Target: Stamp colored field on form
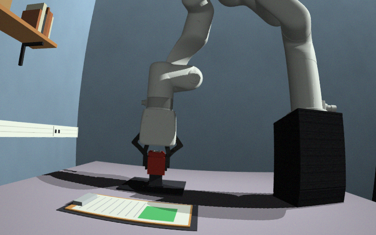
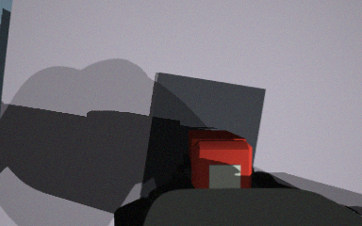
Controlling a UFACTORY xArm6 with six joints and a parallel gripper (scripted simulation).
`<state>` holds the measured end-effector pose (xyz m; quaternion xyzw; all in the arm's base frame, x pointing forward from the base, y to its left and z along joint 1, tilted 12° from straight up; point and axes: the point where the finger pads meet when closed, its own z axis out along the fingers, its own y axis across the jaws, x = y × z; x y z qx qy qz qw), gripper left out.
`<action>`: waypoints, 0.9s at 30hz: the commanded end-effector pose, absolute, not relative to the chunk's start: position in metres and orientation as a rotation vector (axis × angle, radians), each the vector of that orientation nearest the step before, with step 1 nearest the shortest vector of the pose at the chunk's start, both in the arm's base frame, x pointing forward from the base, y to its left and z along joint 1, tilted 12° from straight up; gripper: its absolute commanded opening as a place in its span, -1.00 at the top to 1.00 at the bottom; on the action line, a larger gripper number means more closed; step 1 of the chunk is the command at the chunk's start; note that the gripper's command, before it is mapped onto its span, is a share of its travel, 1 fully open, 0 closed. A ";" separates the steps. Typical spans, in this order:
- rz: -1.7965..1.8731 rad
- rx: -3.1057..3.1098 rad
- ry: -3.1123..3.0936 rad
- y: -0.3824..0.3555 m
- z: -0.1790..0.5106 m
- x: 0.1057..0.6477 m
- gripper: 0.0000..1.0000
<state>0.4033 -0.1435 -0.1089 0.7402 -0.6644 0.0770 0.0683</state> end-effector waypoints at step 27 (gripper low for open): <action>0.236 2.230 -2.002 -0.143 -0.106 0.404 0.39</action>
